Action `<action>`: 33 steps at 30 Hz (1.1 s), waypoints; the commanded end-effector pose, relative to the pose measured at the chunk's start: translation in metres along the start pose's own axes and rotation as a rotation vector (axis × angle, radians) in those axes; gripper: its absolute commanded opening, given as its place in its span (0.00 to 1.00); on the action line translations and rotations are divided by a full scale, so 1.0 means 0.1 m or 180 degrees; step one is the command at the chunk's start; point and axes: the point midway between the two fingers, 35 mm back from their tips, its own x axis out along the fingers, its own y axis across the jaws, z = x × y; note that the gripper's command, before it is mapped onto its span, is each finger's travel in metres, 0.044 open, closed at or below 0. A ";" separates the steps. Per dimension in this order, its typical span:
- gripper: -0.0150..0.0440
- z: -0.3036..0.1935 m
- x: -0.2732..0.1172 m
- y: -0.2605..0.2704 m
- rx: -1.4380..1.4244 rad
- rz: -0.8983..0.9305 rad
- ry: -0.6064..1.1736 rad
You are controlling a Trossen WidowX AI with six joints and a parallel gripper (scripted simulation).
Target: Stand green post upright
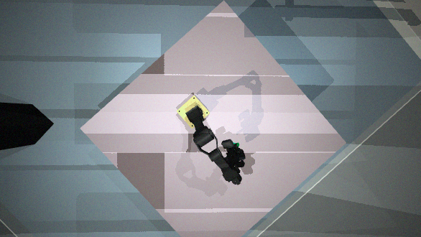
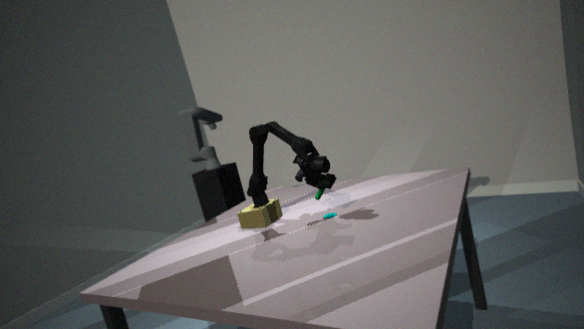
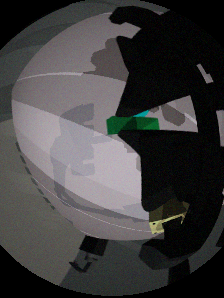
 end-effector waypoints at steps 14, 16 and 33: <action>0.29 -0.03 0.03 0.02 -0.0054 0.0051 -0.0400; 0.29 -0.03 0.03 0.02 -0.0061 0.0050 -0.0446; 0.29 -0.03 0.01 0.02 -0.0121 0.0012 -0.0843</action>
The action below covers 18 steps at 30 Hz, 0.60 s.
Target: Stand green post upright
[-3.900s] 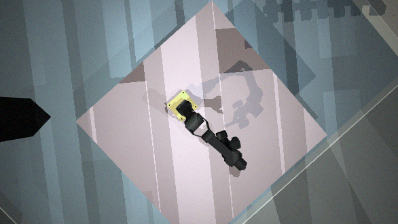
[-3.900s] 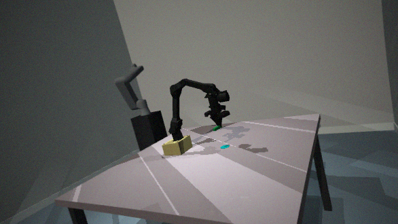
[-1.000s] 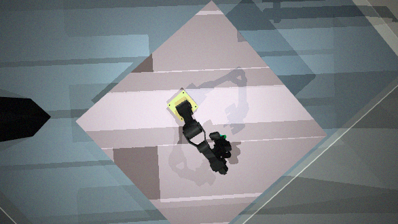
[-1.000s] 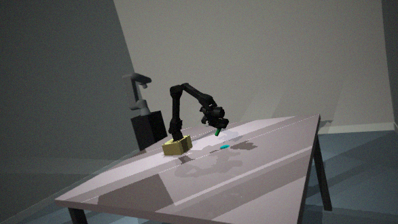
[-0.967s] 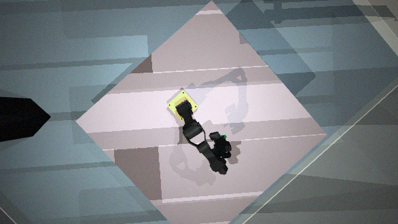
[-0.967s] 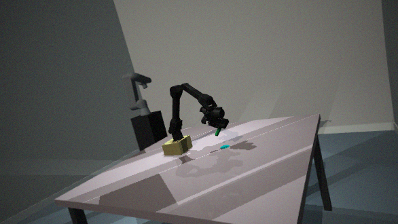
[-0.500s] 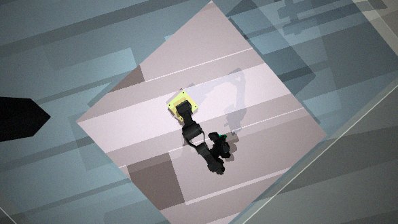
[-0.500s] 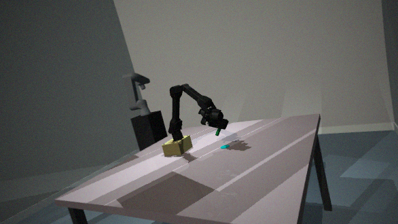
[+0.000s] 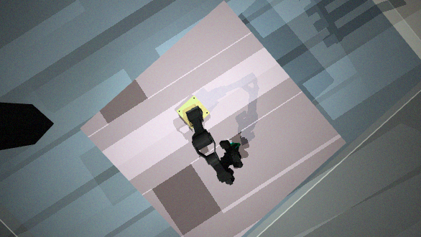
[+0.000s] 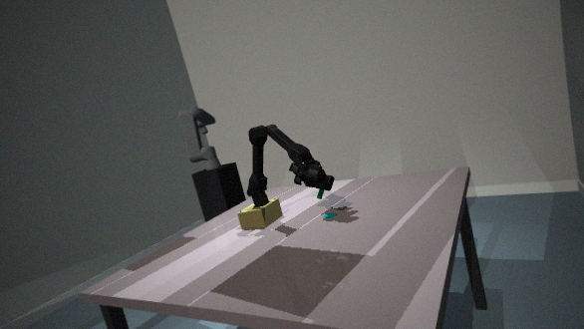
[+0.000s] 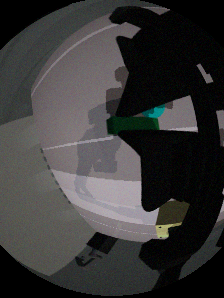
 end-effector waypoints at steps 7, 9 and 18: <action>0.29 -0.02 0.01 0.01 -0.0025 -0.0014 -0.0246; 0.29 -0.02 0.00 0.01 -0.0033 -0.0024 -0.0292; 0.29 -0.02 -0.03 0.00 -0.0069 -0.0078 -0.0500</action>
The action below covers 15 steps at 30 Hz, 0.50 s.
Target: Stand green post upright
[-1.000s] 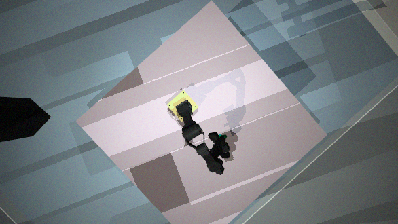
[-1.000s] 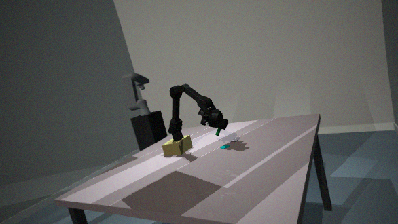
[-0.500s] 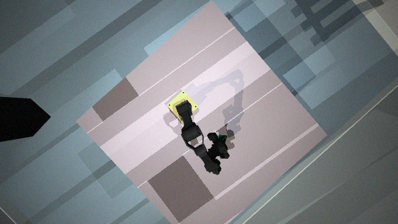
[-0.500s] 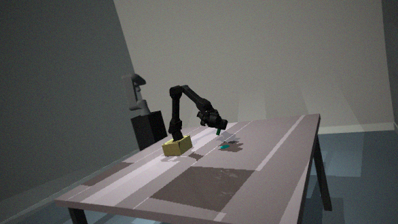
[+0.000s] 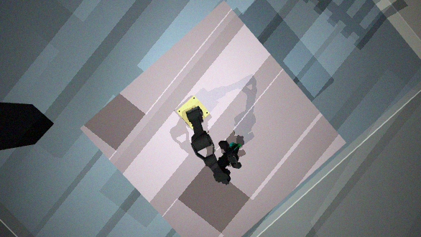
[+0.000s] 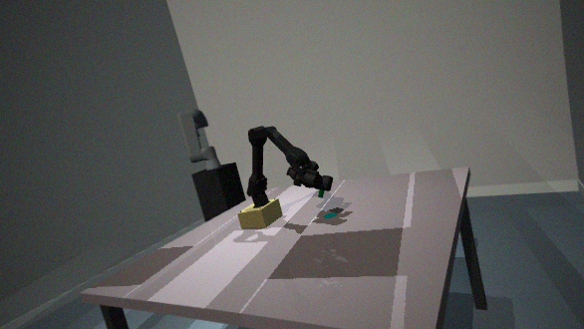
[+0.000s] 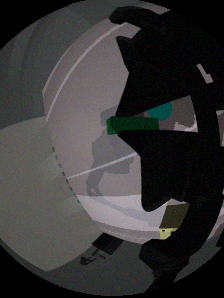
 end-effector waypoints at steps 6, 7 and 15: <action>0.29 -0.02 -0.01 0.00 -0.0021 -0.0041 -0.0221; 0.29 -0.02 -0.01 0.00 -0.0025 -0.0049 -0.0244; 0.29 -0.02 -0.04 -0.01 -0.0060 -0.0118 -0.0425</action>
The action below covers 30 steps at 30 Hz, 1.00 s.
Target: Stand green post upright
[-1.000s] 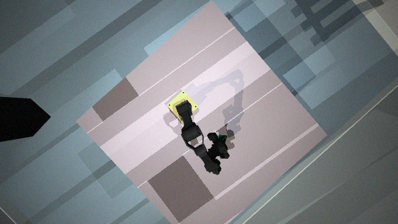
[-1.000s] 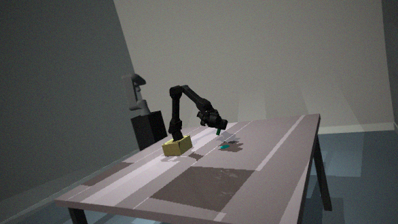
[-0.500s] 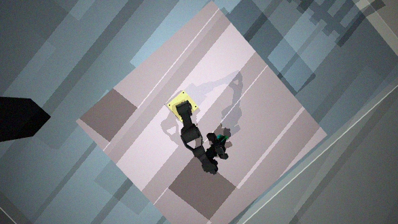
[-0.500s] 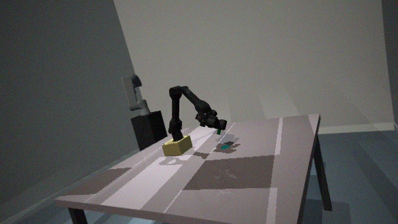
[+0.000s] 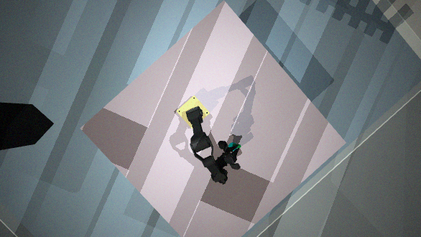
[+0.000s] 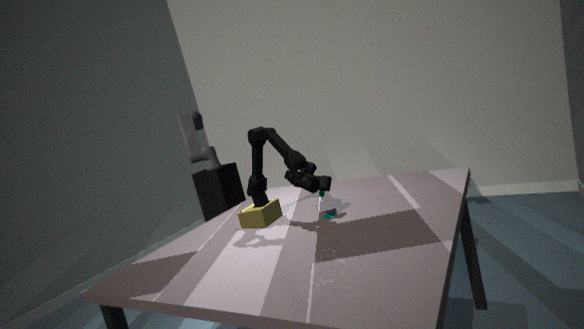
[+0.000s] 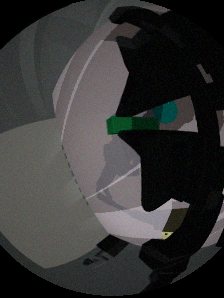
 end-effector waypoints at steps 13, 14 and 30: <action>0.29 -0.01 -0.05 -0.01 -0.0055 -0.0143 -0.0371; 0.29 -0.01 -0.06 -0.01 -0.0060 -0.0154 -0.0393; 0.29 0.00 -0.15 -0.04 -0.0139 -0.0357 -0.0736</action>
